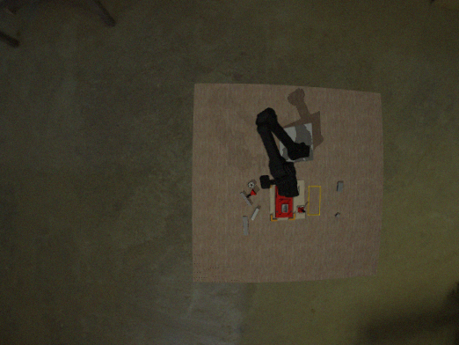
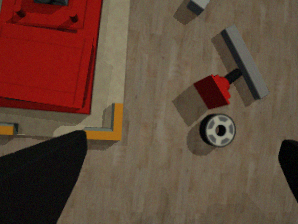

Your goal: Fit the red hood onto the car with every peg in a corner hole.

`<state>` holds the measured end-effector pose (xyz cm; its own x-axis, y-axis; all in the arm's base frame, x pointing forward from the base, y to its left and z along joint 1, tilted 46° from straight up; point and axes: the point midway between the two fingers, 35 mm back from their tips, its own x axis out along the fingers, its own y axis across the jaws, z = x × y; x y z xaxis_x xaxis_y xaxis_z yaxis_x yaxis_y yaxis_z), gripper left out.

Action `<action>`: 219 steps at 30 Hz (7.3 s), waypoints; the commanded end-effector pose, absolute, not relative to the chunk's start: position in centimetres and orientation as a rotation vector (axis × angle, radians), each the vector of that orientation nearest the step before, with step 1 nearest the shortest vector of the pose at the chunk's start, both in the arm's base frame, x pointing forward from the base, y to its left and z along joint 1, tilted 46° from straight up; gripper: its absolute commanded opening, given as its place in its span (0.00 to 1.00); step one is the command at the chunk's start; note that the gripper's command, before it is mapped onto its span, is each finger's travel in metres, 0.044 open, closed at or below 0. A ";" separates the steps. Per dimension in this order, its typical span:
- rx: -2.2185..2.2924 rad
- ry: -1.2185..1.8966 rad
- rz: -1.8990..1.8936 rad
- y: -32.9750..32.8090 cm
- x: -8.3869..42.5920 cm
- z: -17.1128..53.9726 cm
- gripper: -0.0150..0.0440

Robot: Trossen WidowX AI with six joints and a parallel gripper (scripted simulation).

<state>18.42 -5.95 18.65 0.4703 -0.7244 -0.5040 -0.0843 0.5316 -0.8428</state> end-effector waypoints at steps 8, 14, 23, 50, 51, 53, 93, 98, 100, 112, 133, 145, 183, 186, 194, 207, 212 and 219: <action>-1.336 1.344 -0.133 -4.2 21.5 14.5 1.00; -1.543 1.498 0.117 -3.5 22.8 11.8 1.00; -1.840 1.656 0.664 -2.3 24.6 7.1 1.00; -1.844 1.657 0.678 -3.1 24.9 6.3 1.00; -1.844 1.657 0.678 -3.1 24.9 6.3 1.00; -1.844 1.657 0.678 -3.2 24.9 6.2 1.00; -1.845 1.657 0.677 -5.1 25.3 4.5 1.00; -1.845 1.657 0.676 -5.3 25.3 4.3 1.00; -1.845 1.657 0.676 -5.4 25.3 4.2 1.00; -1.846 1.658 0.675 -6.1 25.3 3.8 1.00; -1.846 1.659 0.674 -6.7 25.4 3.2 1.00; -1.847 1.659 0.674 -7.2 25.5 2.8 1.00; -1.841 1.654 0.673 -6.7 25.4 3.1 0.25; -1.841 1.654 0.673 -6.3 25.4 3.5 0.25; -1.840 1.654 0.674 -5.0 25.2 4.7 0.25; -1.840 1.653 0.675 -3.0 24.9 6.7 0.25; -1.839 1.653 0.675 -2.5 24.8 7.2 0.25; -1.845 1.659 0.677 -2.4 24.8 7.3 0.25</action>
